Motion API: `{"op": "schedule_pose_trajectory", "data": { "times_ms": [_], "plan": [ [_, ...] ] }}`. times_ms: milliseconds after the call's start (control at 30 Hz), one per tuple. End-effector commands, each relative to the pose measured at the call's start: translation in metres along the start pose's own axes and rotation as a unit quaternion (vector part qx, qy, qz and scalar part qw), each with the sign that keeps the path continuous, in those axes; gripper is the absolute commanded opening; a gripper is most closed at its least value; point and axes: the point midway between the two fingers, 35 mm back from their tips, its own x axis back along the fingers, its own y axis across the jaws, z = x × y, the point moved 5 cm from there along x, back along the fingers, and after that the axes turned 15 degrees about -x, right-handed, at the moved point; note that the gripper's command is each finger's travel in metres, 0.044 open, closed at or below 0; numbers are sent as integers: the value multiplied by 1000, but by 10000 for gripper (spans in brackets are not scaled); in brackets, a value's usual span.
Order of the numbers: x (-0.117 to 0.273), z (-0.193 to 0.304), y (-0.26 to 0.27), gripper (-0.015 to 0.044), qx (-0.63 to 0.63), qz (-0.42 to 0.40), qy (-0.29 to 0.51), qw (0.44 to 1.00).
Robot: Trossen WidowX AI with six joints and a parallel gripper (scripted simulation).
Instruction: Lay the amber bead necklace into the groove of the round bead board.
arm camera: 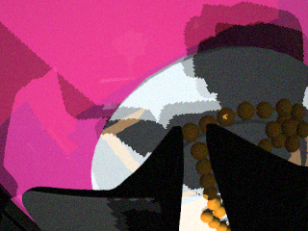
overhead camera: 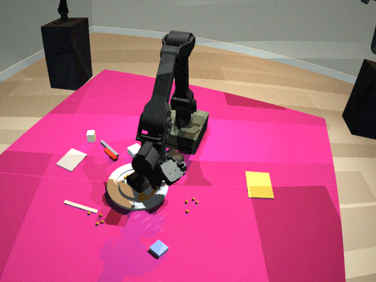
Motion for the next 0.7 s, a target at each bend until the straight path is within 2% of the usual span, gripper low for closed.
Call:
{"op": "schedule_pose_trajectory", "data": {
  "times_ms": [0,367,667],
  "plan": [
    [0,0,0,158,0,0,0,1000],
    [1,0,0,440,0,-1,1,1000],
    [1,0,0,440,0,-1,1,1000]
  ]
}}
